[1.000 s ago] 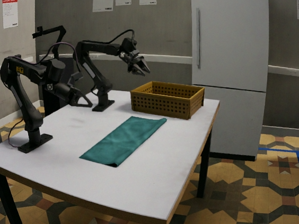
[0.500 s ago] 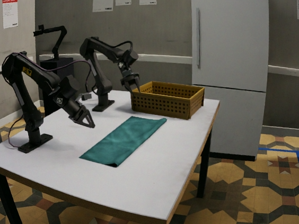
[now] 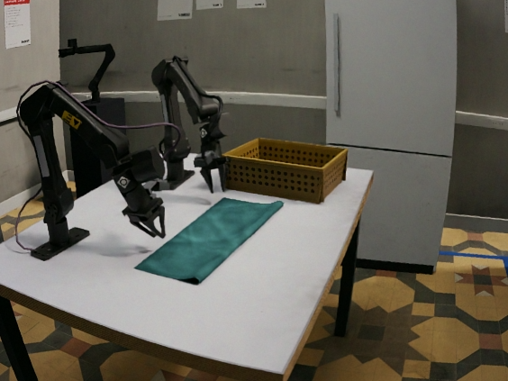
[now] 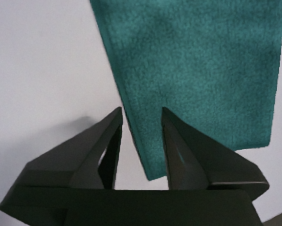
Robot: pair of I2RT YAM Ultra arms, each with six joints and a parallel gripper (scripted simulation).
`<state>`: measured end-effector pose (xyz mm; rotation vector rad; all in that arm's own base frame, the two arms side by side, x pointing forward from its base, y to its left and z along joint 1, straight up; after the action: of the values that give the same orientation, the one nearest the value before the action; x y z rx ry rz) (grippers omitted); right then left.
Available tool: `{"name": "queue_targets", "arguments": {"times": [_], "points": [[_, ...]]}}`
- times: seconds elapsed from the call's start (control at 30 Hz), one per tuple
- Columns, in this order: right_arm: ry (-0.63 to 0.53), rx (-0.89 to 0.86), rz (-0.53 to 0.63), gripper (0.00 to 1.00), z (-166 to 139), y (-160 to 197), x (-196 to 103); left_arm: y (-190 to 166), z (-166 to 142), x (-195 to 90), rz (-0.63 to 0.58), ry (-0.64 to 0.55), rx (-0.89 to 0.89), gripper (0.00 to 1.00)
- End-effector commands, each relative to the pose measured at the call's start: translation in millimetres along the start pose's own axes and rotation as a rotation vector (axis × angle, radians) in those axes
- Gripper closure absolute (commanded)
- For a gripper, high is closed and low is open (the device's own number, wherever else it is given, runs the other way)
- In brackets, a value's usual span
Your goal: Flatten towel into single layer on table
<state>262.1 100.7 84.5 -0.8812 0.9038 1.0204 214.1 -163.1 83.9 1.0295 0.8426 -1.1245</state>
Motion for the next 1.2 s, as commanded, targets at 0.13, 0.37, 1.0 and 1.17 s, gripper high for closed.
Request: {"name": "queue_targets", "arguments": {"times": [0.13, 0.37, 1.0, 1.17], "points": [[0.154, -0.179, 0.142, 0.66, 10.3, -10.0, -5.1, 15.0, 12.7, -5.1, -0.132, 0.099, 0.160, 0.66], [0.212, -0.236, 0.202, 0.66, 12.8, -11.6, -4.2, 16.3, 16.9, -3.8, -0.220, 0.160, 0.242, 0.66], [0.211, -0.231, 0.220, 0.66, 2.4, -4.6, 13.4, 6.5, 7.3, 13.5, -0.238, 0.161, 0.214, 0.66], [0.214, -0.218, 0.218, 0.66, -1.2, 0.6, 21.8, 7.0, 0.8, 22.2, -0.238, 0.159, 0.219, 0.66]]}}
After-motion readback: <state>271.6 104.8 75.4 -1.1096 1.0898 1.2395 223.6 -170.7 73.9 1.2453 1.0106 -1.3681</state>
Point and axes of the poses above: on each arm, the point where the finger pads meet when closed, its own x axis out along the fingers, its own y axis across the jaws, z = x × y, the point moved 4 cm from there along -x, back along the fingers, and after that the axes turned 4 degrees about x, right-handed, at the moved point
